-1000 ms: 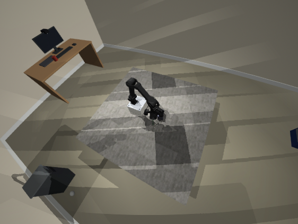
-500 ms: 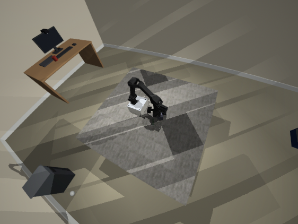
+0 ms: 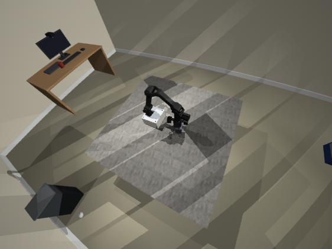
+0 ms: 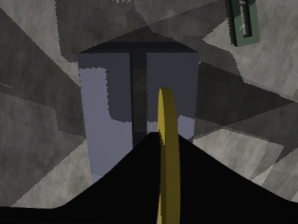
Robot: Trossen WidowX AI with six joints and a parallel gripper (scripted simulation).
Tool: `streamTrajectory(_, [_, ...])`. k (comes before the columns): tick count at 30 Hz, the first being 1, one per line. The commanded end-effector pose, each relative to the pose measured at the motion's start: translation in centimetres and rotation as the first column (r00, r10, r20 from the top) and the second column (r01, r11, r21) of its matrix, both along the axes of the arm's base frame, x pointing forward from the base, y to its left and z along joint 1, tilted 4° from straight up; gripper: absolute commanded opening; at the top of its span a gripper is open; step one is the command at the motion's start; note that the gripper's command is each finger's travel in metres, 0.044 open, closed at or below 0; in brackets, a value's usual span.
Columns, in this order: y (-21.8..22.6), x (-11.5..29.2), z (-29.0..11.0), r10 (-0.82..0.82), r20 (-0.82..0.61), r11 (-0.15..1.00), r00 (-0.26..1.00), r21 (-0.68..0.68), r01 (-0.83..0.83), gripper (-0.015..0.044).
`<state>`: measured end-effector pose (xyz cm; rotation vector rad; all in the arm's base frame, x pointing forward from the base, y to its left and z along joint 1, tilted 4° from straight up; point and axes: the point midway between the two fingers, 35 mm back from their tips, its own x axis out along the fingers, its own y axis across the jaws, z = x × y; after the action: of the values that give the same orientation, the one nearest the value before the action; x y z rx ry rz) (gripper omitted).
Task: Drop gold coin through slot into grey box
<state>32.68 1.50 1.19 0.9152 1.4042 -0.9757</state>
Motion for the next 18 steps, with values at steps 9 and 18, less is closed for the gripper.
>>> streamTrajectory(9, [0.92, 0.16, -0.02, 0.002, 0.0, 1.0, 1.0, 0.001, -0.002, 0.0])
streamTrajectory(18, [0.97, 0.2, 0.0, 0.002, 0.0, 1.0, 1.0, 0.001, -0.002, 0.0])
